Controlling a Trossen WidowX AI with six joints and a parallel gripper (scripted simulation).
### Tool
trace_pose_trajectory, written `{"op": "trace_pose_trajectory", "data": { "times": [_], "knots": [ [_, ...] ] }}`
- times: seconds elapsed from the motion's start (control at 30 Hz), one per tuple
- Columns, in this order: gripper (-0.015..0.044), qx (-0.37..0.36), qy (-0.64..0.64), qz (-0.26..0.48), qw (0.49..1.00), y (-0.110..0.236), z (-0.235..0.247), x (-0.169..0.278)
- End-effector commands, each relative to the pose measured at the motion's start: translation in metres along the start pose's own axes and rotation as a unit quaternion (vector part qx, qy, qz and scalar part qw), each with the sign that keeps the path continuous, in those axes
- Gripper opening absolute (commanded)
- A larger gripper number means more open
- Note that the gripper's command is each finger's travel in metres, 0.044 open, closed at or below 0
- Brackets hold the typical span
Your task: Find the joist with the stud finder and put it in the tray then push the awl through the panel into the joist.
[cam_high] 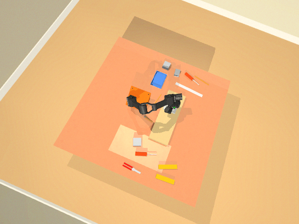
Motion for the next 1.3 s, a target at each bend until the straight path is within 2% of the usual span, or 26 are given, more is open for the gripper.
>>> {"op": "trace_pose_trajectory", "data": {
  "times": [0.0, 1.27],
  "knots": [
    [0.0, -0.002, -0.001, 0.001, 1.0, 0.0, 0.009, -0.001],
    [0.0, -0.005, -0.002, 0.0, 1.0, 0.001, 0.075, -0.006]
  ]
}}
Point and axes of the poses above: the point midway between the two fingers, 35 mm back from their tips, its own y axis back along the fingers, its own z axis across the jaws, x = y × z, the point moved 7 cm from there along y, back along the fingers, and after that the axes turned 4 degrees about y, right-handed, at the moved point
